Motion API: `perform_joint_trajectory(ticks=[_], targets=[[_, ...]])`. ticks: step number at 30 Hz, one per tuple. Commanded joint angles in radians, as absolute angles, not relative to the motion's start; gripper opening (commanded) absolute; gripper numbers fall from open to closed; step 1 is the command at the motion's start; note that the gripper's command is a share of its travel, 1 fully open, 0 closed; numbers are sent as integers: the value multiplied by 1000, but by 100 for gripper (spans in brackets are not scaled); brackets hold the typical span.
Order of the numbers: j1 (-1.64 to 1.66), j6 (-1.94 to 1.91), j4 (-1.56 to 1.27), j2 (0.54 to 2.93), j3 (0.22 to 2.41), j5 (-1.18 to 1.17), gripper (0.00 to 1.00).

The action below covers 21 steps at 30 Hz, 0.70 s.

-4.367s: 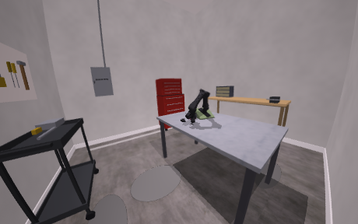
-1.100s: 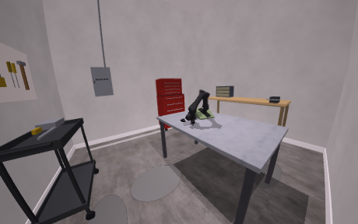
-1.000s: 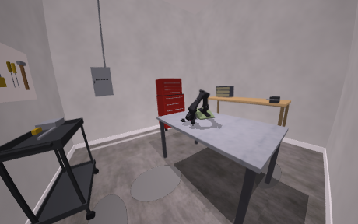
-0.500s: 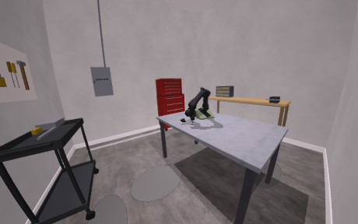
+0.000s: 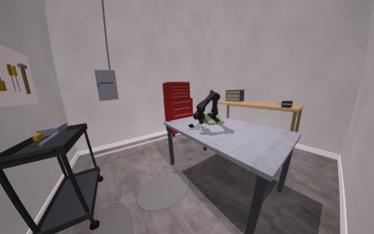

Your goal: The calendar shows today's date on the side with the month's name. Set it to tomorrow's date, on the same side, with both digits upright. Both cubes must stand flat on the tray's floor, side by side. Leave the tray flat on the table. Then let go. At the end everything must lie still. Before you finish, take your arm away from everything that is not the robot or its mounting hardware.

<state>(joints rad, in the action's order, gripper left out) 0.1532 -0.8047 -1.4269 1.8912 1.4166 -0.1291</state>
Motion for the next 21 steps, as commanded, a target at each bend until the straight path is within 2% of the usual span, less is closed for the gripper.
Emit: perform_joint_trajectory(ticks=[1,21], targets=[[149,-806,-1436,1885,1421,-134,26],[27,-933,-1269,1719,1264,38,26]])
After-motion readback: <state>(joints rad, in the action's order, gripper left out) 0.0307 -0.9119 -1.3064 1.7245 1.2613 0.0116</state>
